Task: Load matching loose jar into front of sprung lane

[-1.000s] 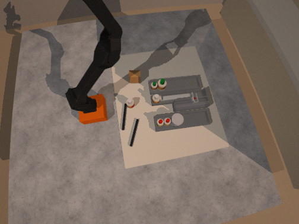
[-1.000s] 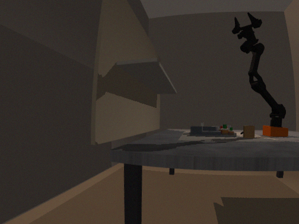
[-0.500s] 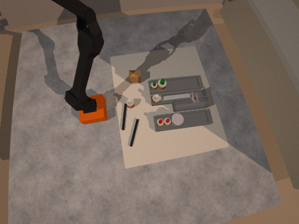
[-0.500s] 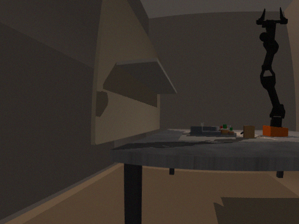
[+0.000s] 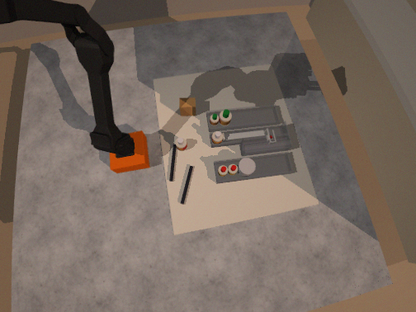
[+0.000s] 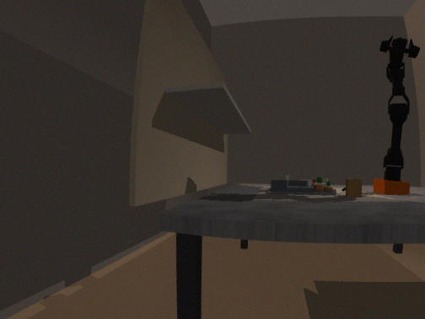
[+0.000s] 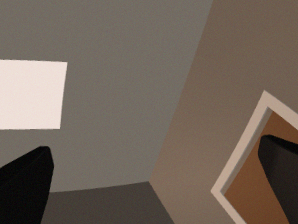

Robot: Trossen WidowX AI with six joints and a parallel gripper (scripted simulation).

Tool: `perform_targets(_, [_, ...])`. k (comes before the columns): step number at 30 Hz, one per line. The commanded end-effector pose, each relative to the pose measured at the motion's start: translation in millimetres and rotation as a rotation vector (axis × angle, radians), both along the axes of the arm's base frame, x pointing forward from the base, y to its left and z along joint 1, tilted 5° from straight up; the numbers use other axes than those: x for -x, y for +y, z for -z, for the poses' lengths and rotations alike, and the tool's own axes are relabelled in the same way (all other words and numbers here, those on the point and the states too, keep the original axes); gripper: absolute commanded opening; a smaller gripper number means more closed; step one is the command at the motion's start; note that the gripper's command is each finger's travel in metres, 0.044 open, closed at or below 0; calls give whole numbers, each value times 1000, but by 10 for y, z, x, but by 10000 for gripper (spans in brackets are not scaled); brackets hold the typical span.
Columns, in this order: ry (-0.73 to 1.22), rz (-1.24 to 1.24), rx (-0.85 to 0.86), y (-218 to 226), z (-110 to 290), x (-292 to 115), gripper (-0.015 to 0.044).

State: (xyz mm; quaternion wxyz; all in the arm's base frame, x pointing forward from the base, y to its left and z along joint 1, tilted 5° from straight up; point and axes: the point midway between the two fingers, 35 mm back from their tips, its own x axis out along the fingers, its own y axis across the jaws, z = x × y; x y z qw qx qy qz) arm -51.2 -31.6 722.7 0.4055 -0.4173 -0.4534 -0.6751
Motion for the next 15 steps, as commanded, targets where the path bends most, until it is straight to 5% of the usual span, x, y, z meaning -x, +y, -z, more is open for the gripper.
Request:
perform_targets(1, [-39, -111, -196, -702, 225, 108, 440])
perform_targets(15, [-4, -504, -828, -2485, 1447, -651, 440])
